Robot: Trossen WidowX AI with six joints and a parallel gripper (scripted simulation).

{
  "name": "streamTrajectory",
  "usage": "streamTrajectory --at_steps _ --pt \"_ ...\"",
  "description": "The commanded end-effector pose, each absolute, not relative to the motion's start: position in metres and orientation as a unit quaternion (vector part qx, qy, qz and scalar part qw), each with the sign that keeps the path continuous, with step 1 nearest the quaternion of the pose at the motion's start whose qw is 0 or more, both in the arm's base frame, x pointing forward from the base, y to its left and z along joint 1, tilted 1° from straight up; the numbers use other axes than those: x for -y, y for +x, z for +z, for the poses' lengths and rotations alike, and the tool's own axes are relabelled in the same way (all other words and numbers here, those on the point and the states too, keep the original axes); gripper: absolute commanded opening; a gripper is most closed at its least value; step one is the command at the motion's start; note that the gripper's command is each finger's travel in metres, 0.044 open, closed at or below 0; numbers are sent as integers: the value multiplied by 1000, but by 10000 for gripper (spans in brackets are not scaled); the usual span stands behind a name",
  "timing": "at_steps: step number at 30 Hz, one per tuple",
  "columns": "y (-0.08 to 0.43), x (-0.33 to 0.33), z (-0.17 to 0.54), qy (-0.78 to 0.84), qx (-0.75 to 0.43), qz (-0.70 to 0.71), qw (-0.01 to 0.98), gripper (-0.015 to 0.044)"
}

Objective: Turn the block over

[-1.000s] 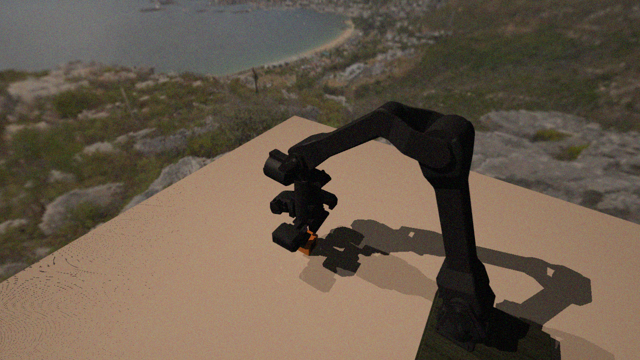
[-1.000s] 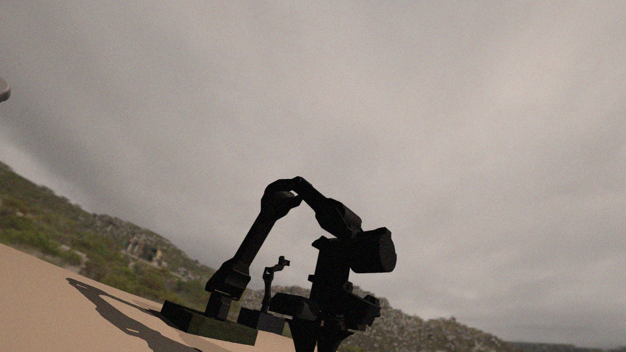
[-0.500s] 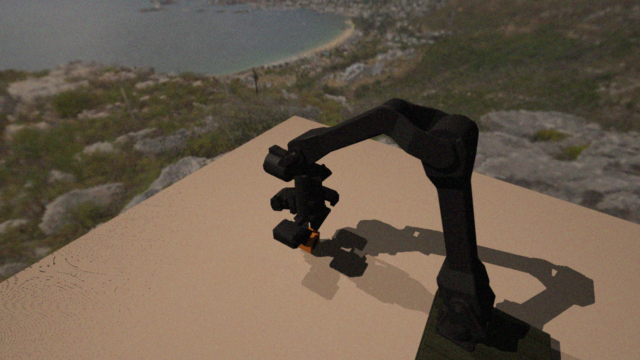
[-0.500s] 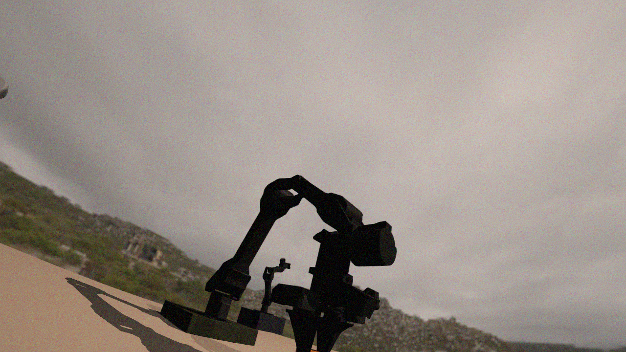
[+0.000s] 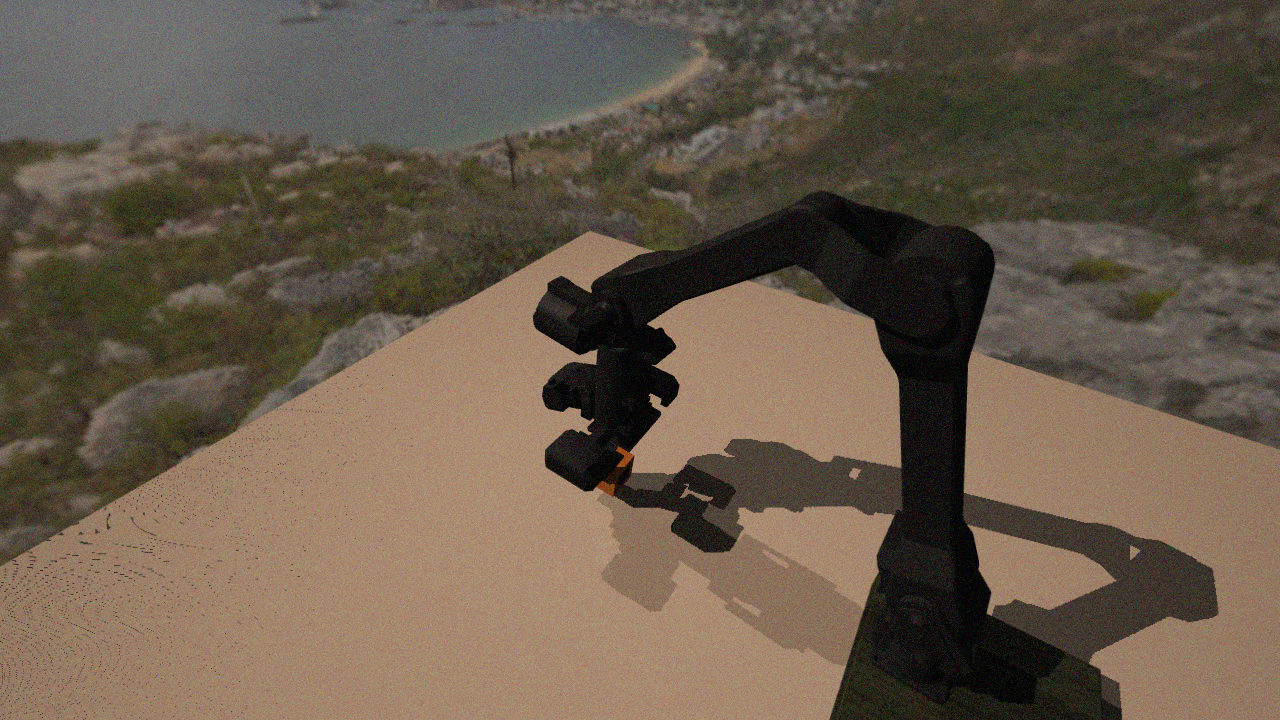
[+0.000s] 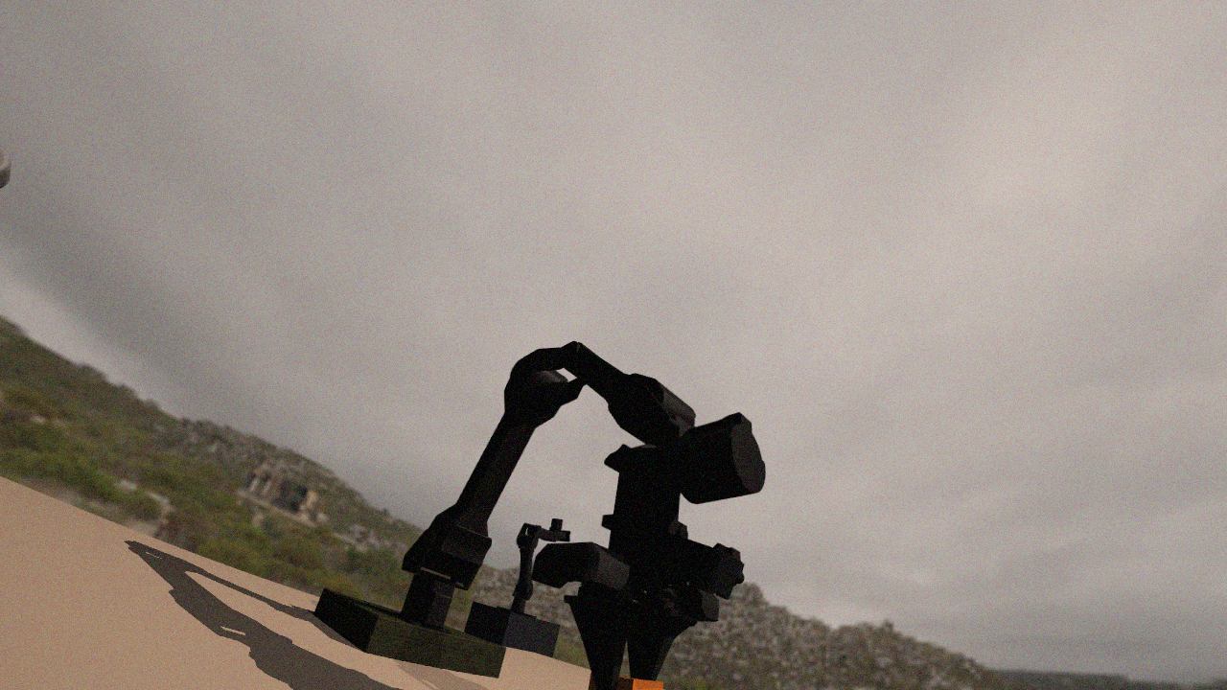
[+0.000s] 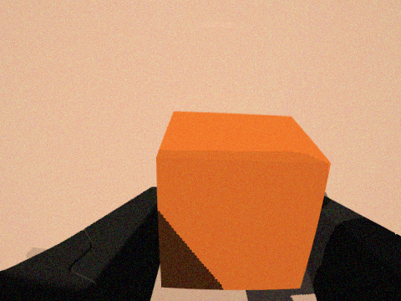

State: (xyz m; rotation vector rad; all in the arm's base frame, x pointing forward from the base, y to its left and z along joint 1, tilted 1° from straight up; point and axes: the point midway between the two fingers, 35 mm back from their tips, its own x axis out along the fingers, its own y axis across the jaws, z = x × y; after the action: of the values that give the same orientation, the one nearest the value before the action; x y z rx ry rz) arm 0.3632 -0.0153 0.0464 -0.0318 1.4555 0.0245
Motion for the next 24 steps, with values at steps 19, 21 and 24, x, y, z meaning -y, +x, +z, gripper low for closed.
streamTrajectory --at_steps 19,21,24 --pt "360 15 43 -10 -528 15 849 0" --pt "359 15 43 -10 -515 15 857 0" --pt "357 15 43 -11 -496 15 868 0"
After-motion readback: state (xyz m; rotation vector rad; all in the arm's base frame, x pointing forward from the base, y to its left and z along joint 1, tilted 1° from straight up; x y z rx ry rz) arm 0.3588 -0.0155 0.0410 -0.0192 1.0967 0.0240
